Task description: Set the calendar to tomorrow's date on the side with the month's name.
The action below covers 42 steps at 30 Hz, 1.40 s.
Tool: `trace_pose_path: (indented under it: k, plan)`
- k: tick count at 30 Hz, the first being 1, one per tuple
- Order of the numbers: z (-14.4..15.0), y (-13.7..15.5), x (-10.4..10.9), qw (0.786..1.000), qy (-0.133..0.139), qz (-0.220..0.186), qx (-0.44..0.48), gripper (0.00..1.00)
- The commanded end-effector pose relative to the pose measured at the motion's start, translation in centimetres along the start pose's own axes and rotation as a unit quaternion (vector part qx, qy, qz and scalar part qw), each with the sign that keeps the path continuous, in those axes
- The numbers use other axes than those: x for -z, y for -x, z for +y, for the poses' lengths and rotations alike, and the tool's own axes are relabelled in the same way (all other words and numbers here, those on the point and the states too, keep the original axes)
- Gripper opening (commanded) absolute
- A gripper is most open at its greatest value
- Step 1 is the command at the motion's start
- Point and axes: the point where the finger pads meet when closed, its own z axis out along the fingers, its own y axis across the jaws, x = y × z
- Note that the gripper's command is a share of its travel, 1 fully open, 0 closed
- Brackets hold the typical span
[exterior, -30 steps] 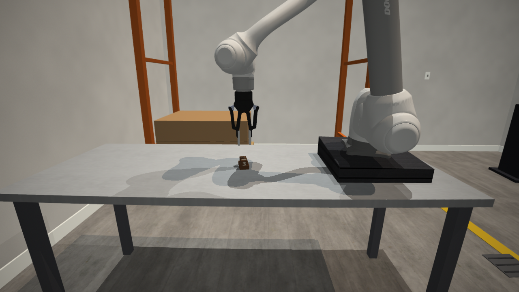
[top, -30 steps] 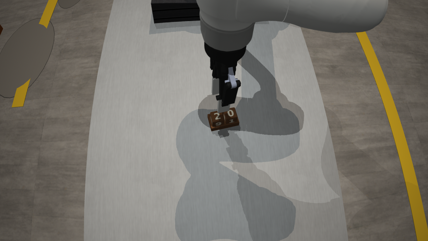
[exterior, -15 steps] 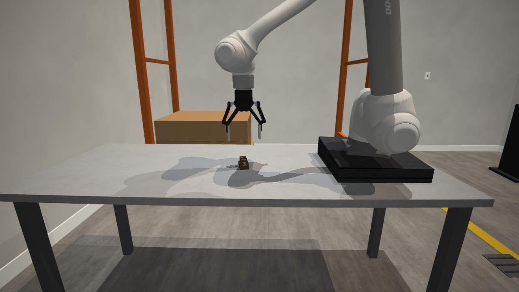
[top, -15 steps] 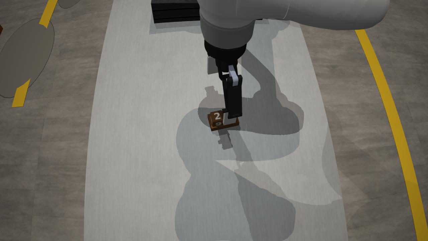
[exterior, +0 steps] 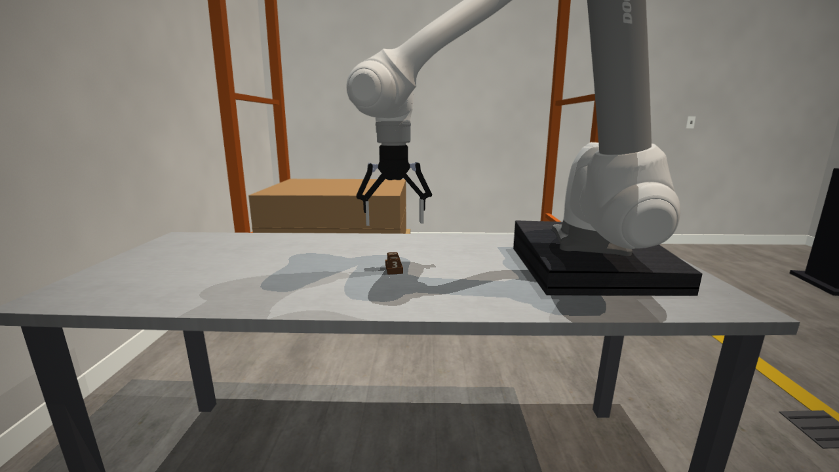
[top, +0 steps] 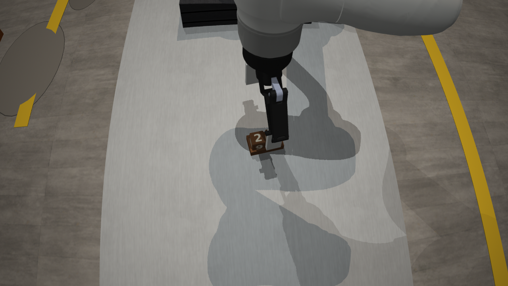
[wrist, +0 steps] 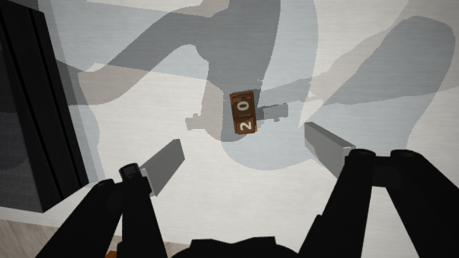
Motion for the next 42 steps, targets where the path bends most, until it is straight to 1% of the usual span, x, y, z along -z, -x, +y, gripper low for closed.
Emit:
trace_pose_path:
  k: [1,30,38,42]
  plan:
    - [0.3,0.3,0.5,1.0,0.001,-0.001,-0.004,1.0]
    - [0.3,0.3,0.5,1.0,0.001,-0.001,-0.004,1.0]
    - [0.3,0.3,1.3,1.0,0.001,-0.001,-0.004,1.0]
    - [0.3,0.3,2.5,1.0,0.001,-0.001,-0.004,1.0]
